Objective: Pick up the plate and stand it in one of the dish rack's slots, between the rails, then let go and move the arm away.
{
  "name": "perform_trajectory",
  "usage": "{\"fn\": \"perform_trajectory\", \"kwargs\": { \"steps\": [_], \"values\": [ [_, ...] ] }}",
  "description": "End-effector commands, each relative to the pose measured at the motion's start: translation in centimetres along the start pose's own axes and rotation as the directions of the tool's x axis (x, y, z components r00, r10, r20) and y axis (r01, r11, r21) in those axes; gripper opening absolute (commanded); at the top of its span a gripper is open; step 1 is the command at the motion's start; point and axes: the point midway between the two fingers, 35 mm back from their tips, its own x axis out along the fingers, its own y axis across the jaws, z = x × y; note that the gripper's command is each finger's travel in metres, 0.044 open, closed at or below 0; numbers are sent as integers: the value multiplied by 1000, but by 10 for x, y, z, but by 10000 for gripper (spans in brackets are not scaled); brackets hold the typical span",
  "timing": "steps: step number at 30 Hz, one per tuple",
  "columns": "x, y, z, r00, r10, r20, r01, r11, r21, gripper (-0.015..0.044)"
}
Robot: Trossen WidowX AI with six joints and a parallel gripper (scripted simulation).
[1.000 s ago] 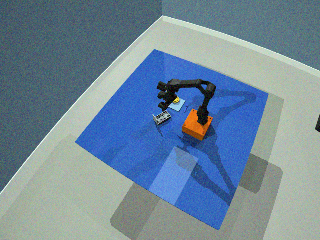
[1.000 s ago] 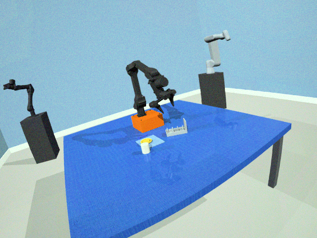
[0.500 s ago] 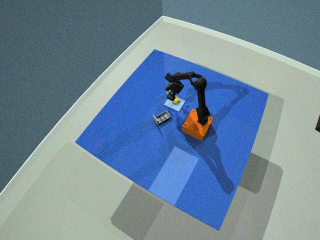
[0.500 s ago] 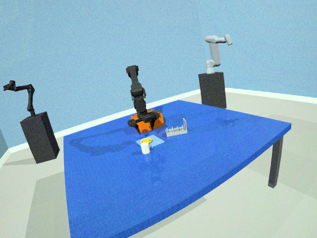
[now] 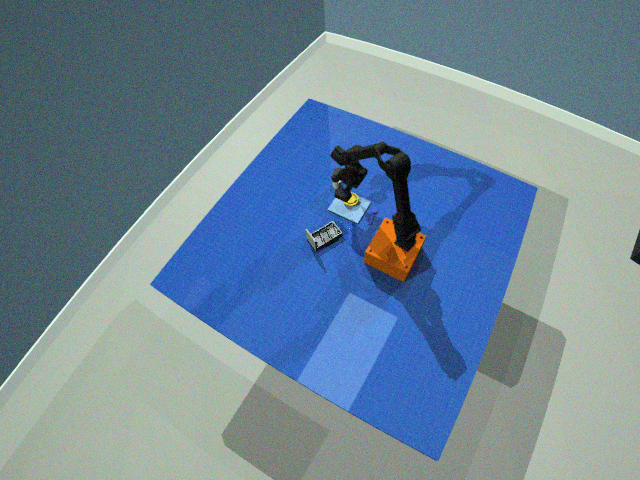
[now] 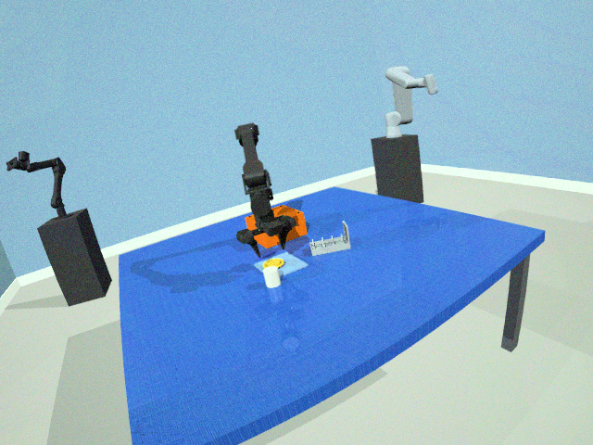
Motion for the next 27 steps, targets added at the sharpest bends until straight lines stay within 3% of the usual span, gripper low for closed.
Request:
{"fn": "perform_trajectory", "kwargs": {
  "steps": [1,27],
  "values": [
    [8,-1,-1,1000,-4,-5,4,1000,-3,400],
    [47,-1,-1,1000,-4,-5,4,1000,-3,400]
  ]
}}
